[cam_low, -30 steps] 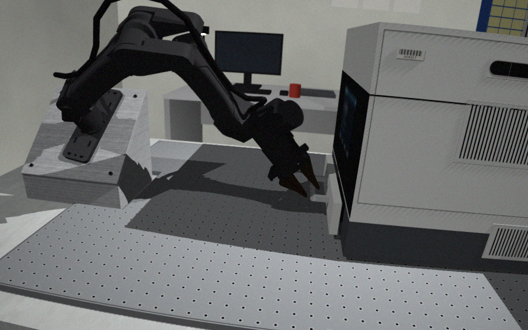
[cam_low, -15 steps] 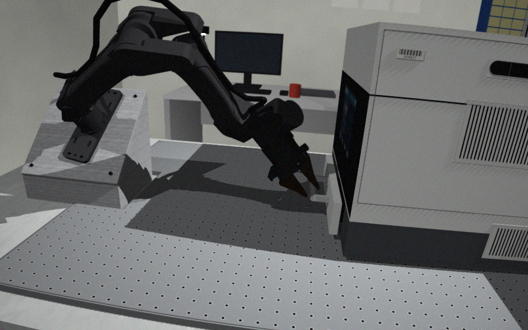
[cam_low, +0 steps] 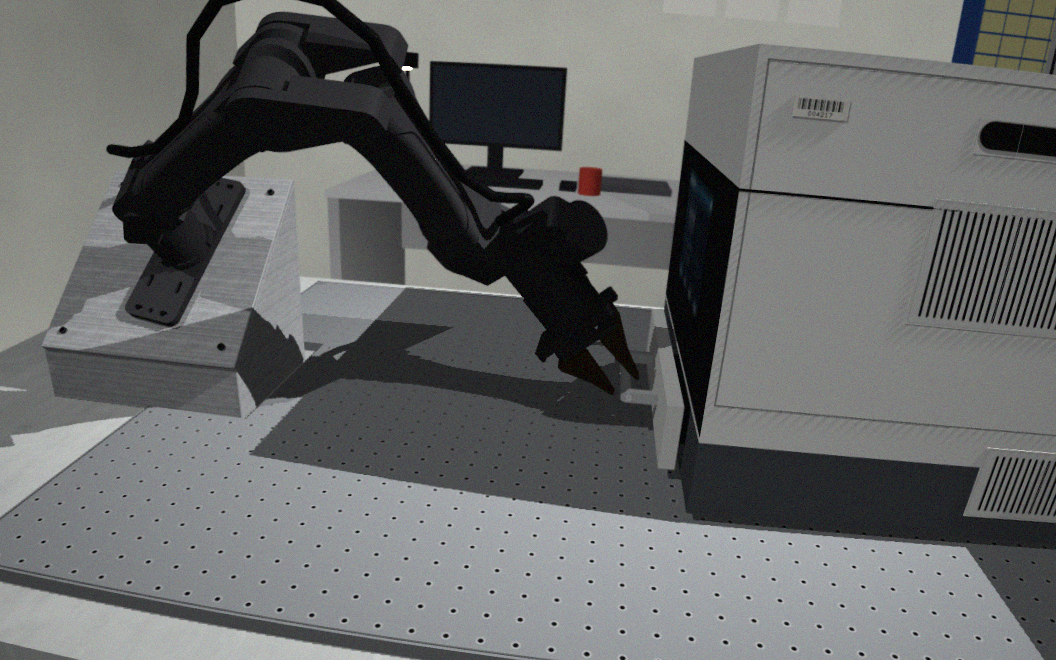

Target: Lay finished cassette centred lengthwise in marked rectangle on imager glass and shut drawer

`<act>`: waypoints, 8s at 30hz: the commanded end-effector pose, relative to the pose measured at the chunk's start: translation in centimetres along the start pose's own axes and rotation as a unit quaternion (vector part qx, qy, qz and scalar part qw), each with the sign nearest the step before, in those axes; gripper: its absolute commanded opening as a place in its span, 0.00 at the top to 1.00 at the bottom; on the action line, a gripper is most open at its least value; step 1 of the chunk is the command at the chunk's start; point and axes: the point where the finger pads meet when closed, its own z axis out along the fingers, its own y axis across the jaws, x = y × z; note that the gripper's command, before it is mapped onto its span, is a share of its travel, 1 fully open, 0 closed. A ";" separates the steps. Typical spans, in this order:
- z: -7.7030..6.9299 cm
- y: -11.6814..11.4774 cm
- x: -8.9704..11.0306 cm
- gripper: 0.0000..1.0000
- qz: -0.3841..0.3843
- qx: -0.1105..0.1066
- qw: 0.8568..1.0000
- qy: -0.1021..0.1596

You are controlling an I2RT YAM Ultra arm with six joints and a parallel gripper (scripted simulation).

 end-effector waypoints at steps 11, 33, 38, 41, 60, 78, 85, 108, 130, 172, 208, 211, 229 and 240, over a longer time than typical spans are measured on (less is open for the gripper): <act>-2.6 -1.6 -0.1 0.65 -0.024 0.035 0.999 -0.001; -5.2 -1.4 -0.1 0.65 -0.024 0.035 0.999 0.000; -5.6 -1.3 0.0 0.65 -0.024 0.034 0.999 0.000; -6.0 -1.3 0.0 0.65 -0.024 0.034 0.999 0.000; -7.9 -1.8 0.2 0.65 -0.019 0.038 0.999 0.002; -7.9 -2.3 0.3 0.65 -0.015 0.043 0.999 0.003; -7.9 -2.3 0.3 0.65 -0.015 0.043 0.999 0.003; -9.4 0.1 -0.1 0.65 0.016 0.005 1.000 0.018; -18.2 2.8 -0.2 0.65 0.310 -0.096 0.937 0.128; -28.6 7.4 -0.5 0.65 0.653 -0.243 0.673 0.249; -28.5 7.2 -0.5 0.65 0.655 -0.238 0.673 0.248; -28.5 7.2 -0.5 0.65 0.655 -0.238 0.673 0.248; -27.5 7.2 -1.0 0.65 0.637 -0.232 0.693 0.245; -24.0 6.1 -0.3 0.65 0.537 -0.192 0.793 0.212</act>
